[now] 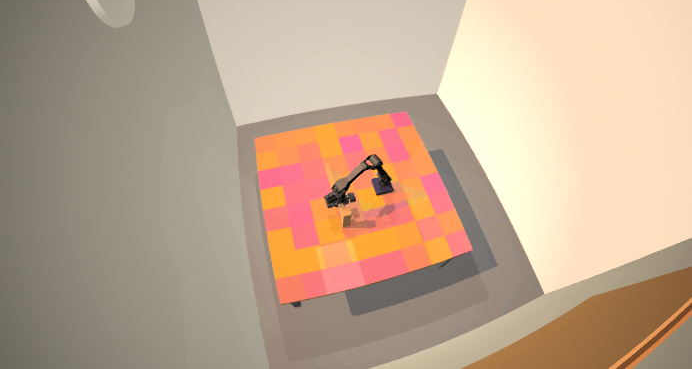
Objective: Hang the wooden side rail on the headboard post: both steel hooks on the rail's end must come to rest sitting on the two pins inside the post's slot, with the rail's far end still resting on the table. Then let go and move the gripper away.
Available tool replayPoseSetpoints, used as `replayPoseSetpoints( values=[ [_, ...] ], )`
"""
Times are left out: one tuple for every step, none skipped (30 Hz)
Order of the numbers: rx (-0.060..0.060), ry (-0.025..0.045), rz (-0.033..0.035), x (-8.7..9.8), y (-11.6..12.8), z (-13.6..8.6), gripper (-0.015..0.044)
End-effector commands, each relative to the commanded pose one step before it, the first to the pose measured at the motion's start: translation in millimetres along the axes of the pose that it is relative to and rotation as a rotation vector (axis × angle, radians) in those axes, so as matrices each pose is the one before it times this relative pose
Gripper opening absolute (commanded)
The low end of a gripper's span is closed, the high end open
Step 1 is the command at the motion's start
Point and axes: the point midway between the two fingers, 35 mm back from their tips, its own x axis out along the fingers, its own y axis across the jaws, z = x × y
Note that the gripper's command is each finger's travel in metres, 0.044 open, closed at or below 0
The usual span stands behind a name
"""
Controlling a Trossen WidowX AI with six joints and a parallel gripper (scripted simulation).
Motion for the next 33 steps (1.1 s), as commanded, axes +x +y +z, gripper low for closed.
replayPoseSetpoints(
  values=[
    [0.0018, 0.00327, 0.00974, -2.13, 2.05, -1.61, 0.0000],
    [0.0000, 0.00001, -0.00001, 0.11, -0.08, -0.12, 0.0000],
    [0.0000, 0.00001, 0.00000, 0.11, -0.04, -0.11, 0.0000],
    [0.0000, 0.00001, 0.00000, 0.11, -0.03, -0.11, 0.0000],
    [0.0000, 0.00001, -0.00001, 0.11, -0.07, -0.11, 0.0000],
    [0.0000, 0.00001, -0.00001, 0.11, -0.11, -0.11, 0.0000],
    [0.0000, 0.00001, -0.00001, 0.11, -0.11, -0.12, 0.0000],
    [0.0000, 0.00001, -0.00001, 0.11, -0.11, -0.12, 0.0000],
    [0.0000, 0.00001, -0.00001, 0.11, -0.11, -0.12, 0.0000],
    [0.0000, 0.00001, -0.00001, 0.11, -0.11, -0.12, 0.0000],
    [0.0000, 0.00001, -0.00001, 0.11, -0.11, -0.12, 0.0000],
    [0.0000, 0.00001, -0.00001, 0.11, -0.11, -0.12, 0.0000],
    [0.0000, 0.00001, -0.00001, 0.11, -0.11, -0.12, 0.0000],
    [0.0000, 0.00001, -0.00001, 0.11, -0.11, -0.12, 0.0000],
    [0.0000, 0.00001, -0.00001, 0.11, -0.11, -0.12, 0.0000],
    [0.0000, 0.00001, -0.00001, 0.11, -0.11, -0.12, 0.0000],
    [0.0000, 0.00000, 0.00000, 0.08, 0.00, 0.00, 0.0000],
    [0.0000, 0.00000, 0.00000, 0.08, 0.00, 0.00, 0.0000],
    [0.0000, 0.00000, 0.00000, 0.17, 0.00, 0.00, 0.0000],
    [0.0000, 0.00000, 0.00000, 0.17, 0.00, 0.00, 0.0000],
    [0.0000, 0.00000, 0.00000, 0.17, 0.00, 0.00, 0.0000],
    [0.0000, 0.00000, 0.00000, 0.17, 0.00, 0.00, 0.0000],
    [0.0000, 0.00000, 0.00000, 0.17, 0.00, 0.00, 0.0000],
    [0.0000, 0.00000, 0.00000, 0.17, 0.00, 0.00, 0.0000],
    [0.0000, 0.00000, 0.00000, 0.17, 0.00, 0.00, 0.0000],
    [0.0000, 0.00000, 0.00000, 0.17, 0.00, 0.00, 0.0000],
    [0.0000, 0.00000, 0.00000, 0.17, 0.00, 0.00, 0.0000],
    [0.0000, 0.00000, 0.00000, 0.17, 0.00, 0.00, 0.0000],
    [0.0000, 0.00000, 0.00000, 0.17, 0.00, 0.00, 0.0000],
    [0.0000, 0.00000, 0.00000, 0.17, 0.00, 0.00, 0.0000],
    [0.0000, 0.00000, 0.00000, 0.17, 0.00, 0.00, 0.0000],
    [0.0000, 0.00000, 0.00000, 0.17, 0.00, 0.00, 0.0000],
    [0.0000, 0.00000, 0.00000, 0.17, 0.00, 0.00, 0.0000]
  ],
)
